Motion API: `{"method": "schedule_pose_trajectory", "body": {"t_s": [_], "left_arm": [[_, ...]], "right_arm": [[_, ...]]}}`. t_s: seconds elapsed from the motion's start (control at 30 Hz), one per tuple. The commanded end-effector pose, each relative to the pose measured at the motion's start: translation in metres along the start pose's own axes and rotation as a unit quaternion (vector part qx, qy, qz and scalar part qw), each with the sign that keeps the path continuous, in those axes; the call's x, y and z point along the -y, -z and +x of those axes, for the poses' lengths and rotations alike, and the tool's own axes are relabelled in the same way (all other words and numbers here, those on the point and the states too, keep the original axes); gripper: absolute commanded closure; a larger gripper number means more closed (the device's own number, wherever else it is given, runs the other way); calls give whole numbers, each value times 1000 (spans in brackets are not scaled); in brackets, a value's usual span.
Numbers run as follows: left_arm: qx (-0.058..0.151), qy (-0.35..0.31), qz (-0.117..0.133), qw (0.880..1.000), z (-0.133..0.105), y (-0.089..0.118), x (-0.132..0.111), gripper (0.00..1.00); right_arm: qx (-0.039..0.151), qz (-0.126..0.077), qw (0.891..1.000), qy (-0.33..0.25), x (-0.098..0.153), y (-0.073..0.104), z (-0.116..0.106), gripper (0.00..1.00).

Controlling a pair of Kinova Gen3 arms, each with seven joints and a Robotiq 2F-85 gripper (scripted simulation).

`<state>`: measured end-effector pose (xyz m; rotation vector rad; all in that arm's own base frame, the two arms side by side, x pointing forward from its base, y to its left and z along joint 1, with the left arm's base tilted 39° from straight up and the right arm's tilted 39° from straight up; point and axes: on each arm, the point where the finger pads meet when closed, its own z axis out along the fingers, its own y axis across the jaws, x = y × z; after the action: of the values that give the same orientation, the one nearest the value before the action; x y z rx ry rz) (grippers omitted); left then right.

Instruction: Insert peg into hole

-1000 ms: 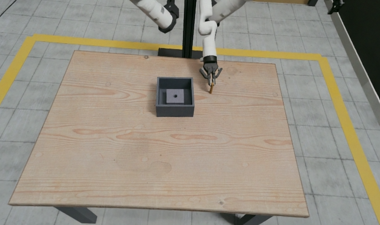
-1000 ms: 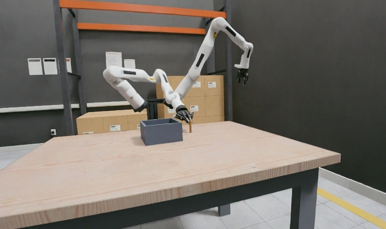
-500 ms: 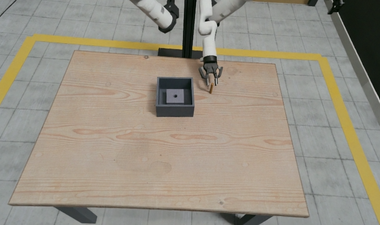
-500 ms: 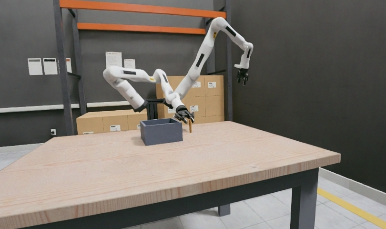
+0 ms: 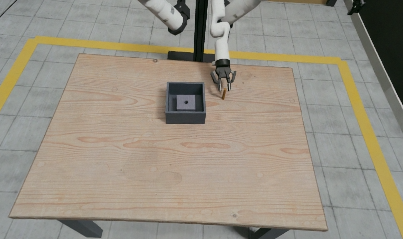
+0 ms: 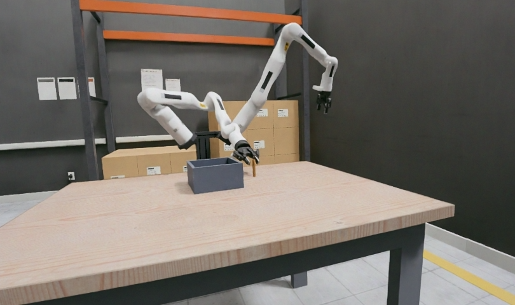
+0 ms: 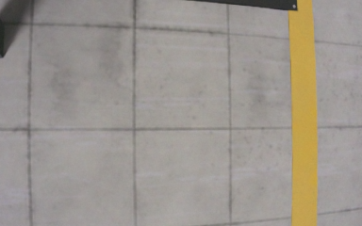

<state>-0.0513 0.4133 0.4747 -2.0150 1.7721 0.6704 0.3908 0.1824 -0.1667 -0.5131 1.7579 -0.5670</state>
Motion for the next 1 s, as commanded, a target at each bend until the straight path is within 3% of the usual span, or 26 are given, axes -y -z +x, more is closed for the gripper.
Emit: {"method": "schedule_pose_trajectory", "body": {"t_s": [0.0,0.5,0.87,0.97], "left_arm": [[1,0,0,1000,0,1,0,2],[1,0,0,1000,0,1,0,2],[1,0,0,1000,0,1,0,2],[1,0,0,1000,0,1,0,2]], "right_arm": [[0,0,1000,0,0,0,-1,526],[0,0,1000,0,0,5,-1,526],[0,0,1000,0,0,48,-1,526],[0,0,1000,0,0,52,-1,526]]}}
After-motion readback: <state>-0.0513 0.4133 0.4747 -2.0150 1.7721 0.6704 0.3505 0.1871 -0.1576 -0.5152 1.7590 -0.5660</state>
